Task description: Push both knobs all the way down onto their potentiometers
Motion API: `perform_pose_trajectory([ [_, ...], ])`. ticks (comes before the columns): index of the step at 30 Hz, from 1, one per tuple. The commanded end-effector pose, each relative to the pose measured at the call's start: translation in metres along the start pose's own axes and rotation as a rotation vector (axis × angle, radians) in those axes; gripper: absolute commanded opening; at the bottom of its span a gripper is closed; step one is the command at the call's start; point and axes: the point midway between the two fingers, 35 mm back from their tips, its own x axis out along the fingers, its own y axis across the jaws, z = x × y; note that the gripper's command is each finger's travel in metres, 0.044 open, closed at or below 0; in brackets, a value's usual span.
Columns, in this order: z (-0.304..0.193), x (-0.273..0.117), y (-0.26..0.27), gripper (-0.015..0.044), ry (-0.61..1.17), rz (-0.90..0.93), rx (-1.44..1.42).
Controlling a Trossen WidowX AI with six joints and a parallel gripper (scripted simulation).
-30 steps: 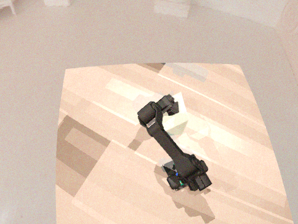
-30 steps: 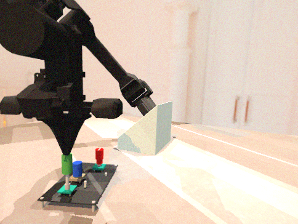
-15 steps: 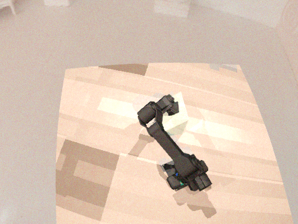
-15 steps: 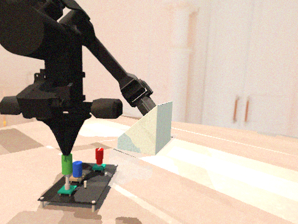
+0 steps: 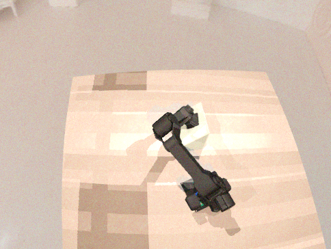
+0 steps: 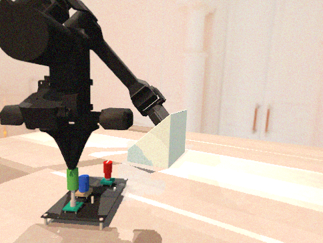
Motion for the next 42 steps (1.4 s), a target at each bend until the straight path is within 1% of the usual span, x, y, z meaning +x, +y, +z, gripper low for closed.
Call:
perform_pose_trajectory([
  [1,-0.001,0.011,-0.001,0.0,0.01,-0.002,0.003],
  [42,-0.001,0.027,-0.001,0.0,0.01,-0.002,0.003],
])
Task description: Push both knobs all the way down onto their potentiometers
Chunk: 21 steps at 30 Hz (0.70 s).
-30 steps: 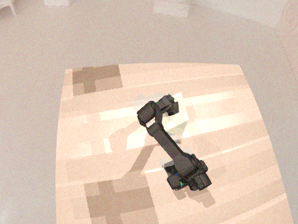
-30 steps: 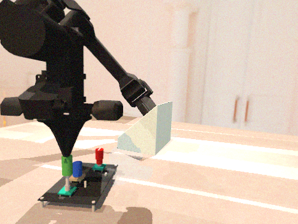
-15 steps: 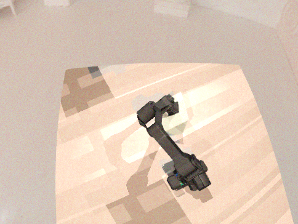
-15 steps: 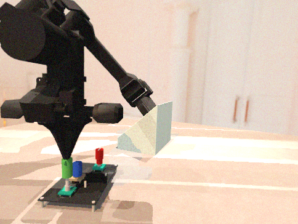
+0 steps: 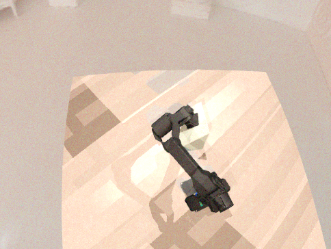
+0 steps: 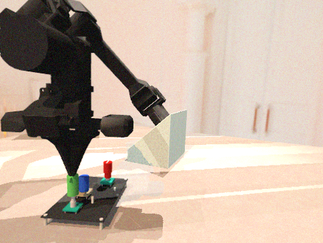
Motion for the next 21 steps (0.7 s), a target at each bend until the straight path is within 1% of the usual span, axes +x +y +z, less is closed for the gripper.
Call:
perform_pose_trajectory([
  [1,-0.0005,0.0161,-0.0025,0.0,0.017,0.004,0.016],
  [21,-0.0006,0.0206,-0.0025,0.0,0.017,0.004,0.016],
])
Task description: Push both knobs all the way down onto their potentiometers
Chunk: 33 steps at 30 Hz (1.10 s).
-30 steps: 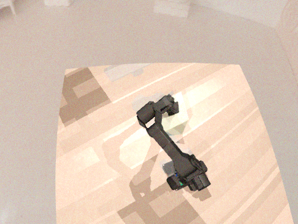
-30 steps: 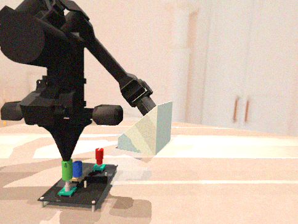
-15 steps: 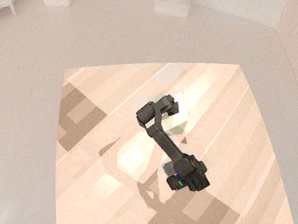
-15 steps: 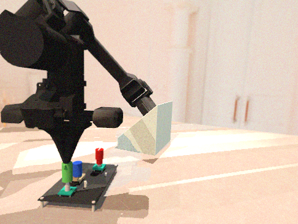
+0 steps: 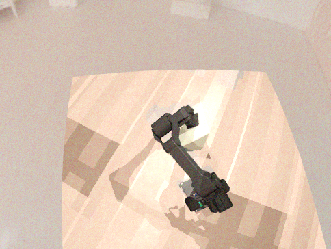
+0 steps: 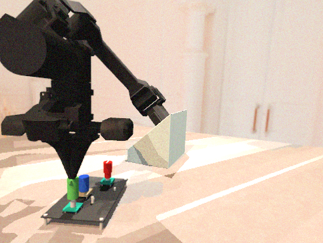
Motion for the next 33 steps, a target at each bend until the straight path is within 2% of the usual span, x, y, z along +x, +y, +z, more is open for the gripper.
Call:
perform_pose_trajectory([
  [1,-0.0005,0.0154,-0.0023,0.0,0.02,0.002,0.015],
  [33,-0.0006,0.0183,-0.0023,0.0,0.02,0.002,0.015],
])
